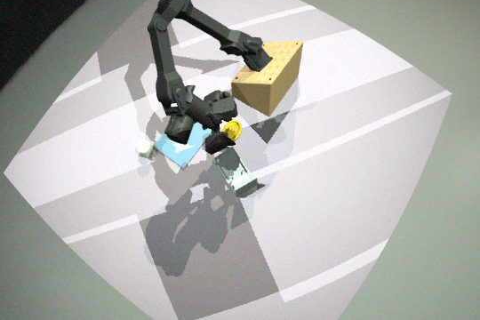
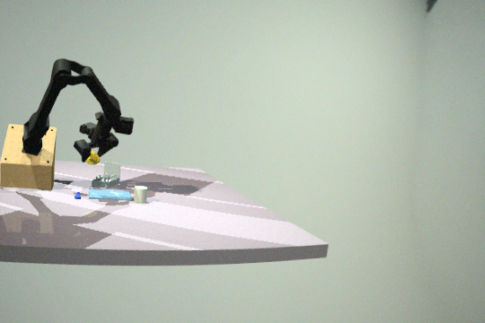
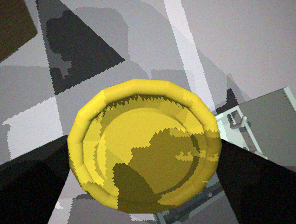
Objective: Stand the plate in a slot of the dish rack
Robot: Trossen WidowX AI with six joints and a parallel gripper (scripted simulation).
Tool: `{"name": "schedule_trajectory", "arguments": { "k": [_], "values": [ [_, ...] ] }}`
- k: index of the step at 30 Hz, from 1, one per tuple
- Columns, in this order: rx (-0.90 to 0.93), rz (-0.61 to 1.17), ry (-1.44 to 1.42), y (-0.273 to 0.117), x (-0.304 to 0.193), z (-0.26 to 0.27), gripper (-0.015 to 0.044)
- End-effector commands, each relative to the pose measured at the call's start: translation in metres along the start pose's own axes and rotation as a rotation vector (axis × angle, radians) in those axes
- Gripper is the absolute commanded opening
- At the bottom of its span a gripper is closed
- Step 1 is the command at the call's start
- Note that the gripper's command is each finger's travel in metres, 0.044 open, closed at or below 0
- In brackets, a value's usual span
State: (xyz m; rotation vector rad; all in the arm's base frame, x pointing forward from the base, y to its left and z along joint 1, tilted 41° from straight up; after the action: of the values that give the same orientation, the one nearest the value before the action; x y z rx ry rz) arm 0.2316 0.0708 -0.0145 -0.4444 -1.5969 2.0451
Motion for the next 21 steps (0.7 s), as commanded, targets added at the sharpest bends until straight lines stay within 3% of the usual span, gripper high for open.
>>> {"name": "schedule_trajectory", "arguments": {
  "k": [1,21],
  "values": [
    [-0.063,-0.062,0.045,0.008,-0.002,0.000,0.0000],
    [-0.430,-0.296,0.272,0.034,-0.022,0.005,0.0000]
  ]
}}
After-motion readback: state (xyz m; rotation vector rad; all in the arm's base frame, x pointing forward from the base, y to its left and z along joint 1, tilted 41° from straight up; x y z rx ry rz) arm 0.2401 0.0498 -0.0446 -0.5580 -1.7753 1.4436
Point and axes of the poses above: the point midway between the two fingers, 35 mm back from their tips, its own y axis out along the fingers, its own z axis across the jaws, x = y × z, the point moved 1 cm from there along -y, back along the fingers, and after that the axes turned 6 degrees about -y, right-handed, at the moved point
